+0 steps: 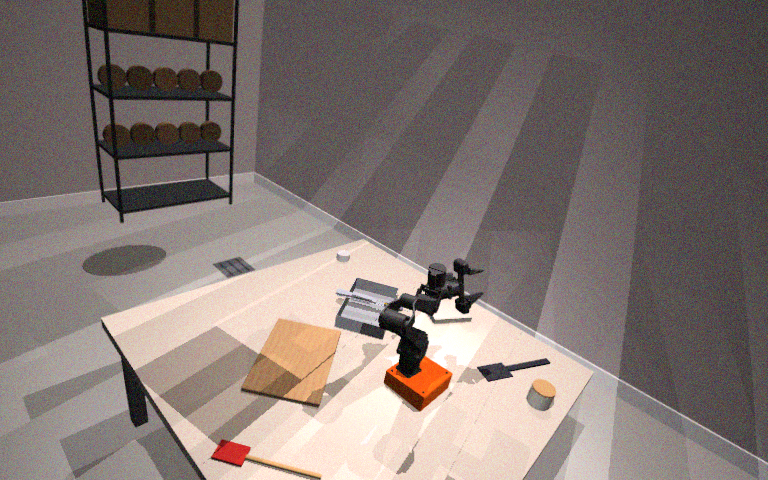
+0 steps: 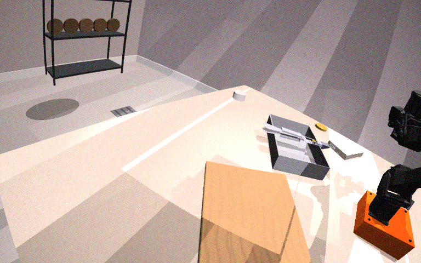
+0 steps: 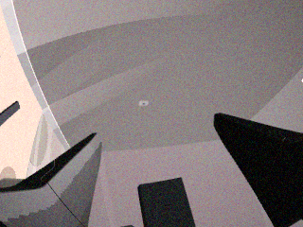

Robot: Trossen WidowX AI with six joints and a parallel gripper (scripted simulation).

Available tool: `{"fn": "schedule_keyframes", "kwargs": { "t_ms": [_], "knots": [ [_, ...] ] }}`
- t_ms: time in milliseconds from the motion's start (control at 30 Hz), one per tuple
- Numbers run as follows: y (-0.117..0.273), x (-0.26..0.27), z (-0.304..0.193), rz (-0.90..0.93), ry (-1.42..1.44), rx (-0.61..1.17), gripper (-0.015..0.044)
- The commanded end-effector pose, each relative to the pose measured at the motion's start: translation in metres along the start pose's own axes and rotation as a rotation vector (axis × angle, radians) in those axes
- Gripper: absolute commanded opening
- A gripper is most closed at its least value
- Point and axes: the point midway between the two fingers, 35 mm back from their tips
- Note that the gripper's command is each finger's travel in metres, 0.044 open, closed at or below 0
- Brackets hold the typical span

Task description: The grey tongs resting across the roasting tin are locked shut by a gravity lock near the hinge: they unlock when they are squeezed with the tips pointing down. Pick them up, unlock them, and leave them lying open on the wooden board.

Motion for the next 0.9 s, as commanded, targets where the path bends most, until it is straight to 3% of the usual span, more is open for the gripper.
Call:
{"fn": "schedule_keyframes", "kwargs": {
  "t_ms": [0, 167, 467, 867],
  "knots": [
    [0.0, 0.0, 0.002, 0.003, -0.013, -0.006, 0.0374],
    [0.001, 0.007, 0.035, 0.082, -0.261, -0.12, 0.026],
    [0.029, 0.028, 0.124, 0.465, -0.953, -0.288, 0.026],
    [0.076, 0.049, 0.184, 0.888, -1.437, -0.183, 0.026]
  ]
}}
Point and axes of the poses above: the point midway between the two fingers, 35 mm back from their tips, its own y axis back along the fingers, its own x axis across the jaws, z = x × y, and after that the axes turned 6 degrees about -y, right-handed
